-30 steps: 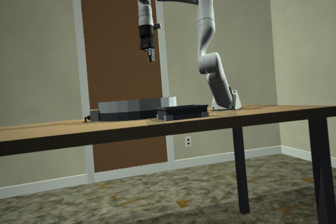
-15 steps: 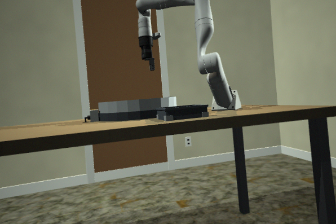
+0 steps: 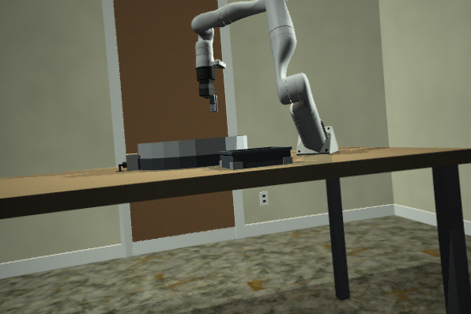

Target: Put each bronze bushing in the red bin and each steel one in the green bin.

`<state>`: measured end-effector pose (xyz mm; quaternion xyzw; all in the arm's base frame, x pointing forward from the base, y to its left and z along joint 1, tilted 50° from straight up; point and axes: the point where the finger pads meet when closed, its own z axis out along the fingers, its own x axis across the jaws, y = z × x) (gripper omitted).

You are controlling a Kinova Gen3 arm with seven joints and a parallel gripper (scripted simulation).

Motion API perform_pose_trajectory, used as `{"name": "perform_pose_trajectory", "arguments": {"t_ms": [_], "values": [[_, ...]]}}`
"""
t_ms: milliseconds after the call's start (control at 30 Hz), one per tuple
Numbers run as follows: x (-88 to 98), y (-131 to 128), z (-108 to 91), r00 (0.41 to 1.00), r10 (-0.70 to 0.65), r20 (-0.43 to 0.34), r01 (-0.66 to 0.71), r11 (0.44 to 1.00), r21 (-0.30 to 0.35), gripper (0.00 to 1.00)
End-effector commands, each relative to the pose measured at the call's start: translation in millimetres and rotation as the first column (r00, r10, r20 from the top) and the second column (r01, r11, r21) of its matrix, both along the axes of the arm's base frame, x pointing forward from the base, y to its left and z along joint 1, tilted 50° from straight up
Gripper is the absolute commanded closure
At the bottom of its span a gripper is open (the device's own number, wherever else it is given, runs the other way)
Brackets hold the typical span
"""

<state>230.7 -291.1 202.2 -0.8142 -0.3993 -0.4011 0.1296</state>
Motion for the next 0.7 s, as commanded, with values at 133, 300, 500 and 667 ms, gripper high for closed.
{"name": "perform_pose_trajectory", "arguments": {"t_ms": [133,300,500,667], "values": [[13.4,-3.6,-27.1,0.981,-0.135,-0.142,0.153,0.98,0.124,0.66],[19.1,-7.0,-41.8,0.951,-0.208,-0.228,0.251,0.951,0.182,0.66],[30.3,-13.7,-71.4,0.855,-0.323,-0.405,0.449,0.853,0.266,0.66],[33.2,-15.4,-78.7,0.824,-0.345,-0.45,0.497,0.822,0.28,0.66]]}}
